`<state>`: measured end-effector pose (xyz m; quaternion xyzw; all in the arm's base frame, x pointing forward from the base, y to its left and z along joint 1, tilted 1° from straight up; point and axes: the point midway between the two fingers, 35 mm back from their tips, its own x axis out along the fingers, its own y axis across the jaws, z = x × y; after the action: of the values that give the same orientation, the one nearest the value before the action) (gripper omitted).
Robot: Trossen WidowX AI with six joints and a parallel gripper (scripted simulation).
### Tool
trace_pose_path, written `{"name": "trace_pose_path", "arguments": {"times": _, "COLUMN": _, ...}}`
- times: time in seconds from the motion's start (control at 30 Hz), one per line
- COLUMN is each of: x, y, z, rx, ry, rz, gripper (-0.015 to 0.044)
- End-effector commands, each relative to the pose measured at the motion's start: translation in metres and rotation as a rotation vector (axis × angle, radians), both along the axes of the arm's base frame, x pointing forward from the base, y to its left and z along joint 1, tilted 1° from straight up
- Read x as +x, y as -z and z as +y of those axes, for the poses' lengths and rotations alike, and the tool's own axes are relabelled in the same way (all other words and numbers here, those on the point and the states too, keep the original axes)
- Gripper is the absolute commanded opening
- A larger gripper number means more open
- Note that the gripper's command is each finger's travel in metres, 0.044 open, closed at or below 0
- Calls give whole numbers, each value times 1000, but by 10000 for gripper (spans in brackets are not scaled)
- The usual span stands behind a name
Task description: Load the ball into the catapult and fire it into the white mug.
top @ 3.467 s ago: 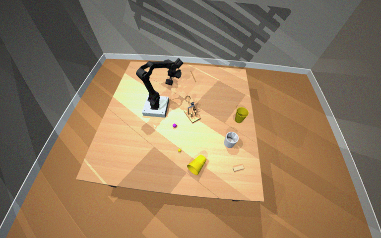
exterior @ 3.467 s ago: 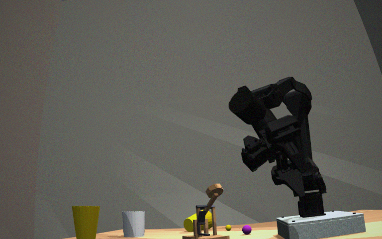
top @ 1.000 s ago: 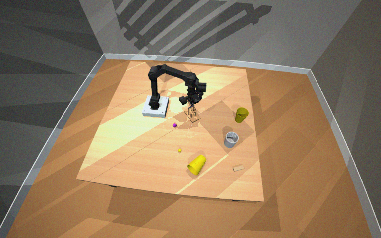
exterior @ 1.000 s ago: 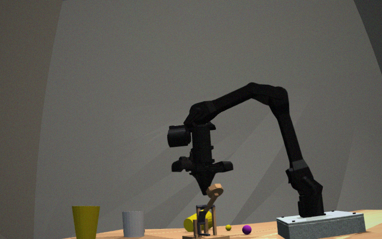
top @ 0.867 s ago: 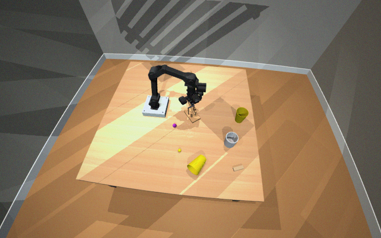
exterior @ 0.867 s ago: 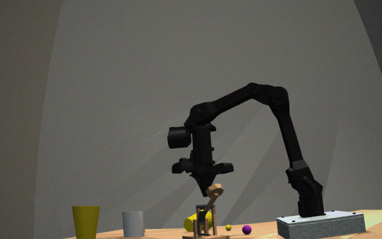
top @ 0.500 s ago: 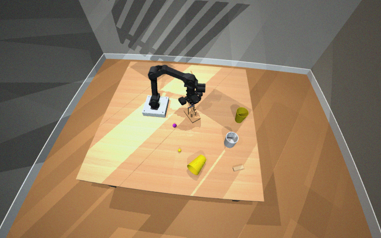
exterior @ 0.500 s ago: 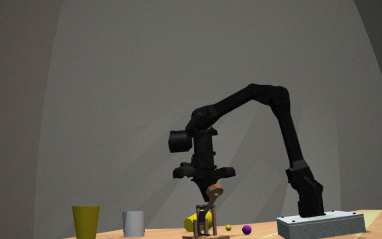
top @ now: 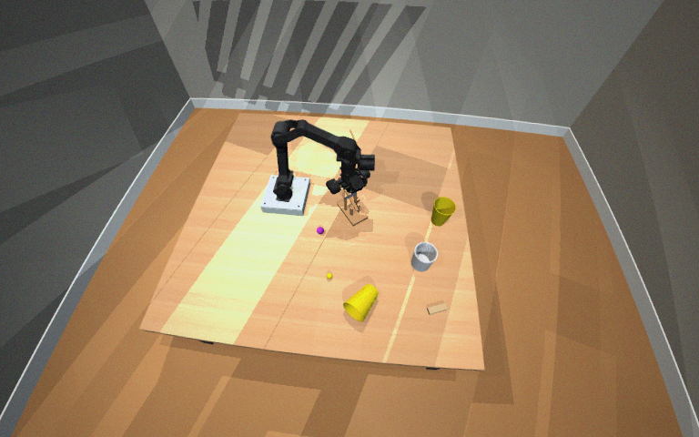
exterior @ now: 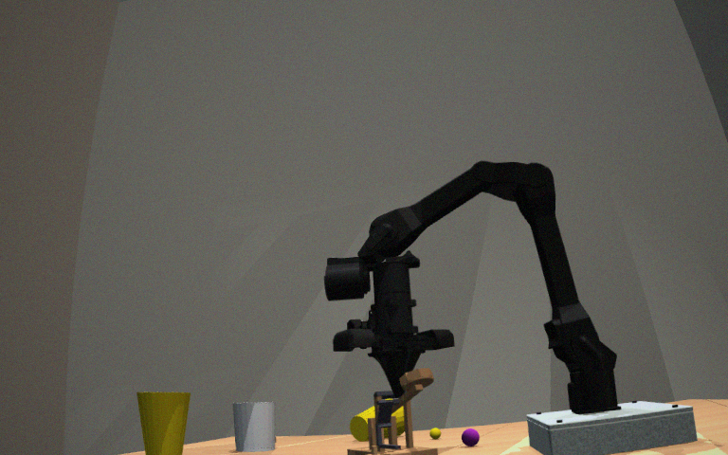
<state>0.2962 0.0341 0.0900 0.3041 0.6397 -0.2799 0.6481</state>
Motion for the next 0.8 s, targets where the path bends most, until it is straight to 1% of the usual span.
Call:
{"name": "trace_pose_path", "arguments": {"times": 0.0, "x": -3, "y": 5, "z": 3, "rx": 1, "ry": 0, "rz": 5, "gripper": 0}}
{"name": "trace_pose_path", "arguments": {"times": 0.77, "x": -10, "y": 38, "z": 12, "rx": 2, "ry": -2, "rz": 6, "gripper": 0}}
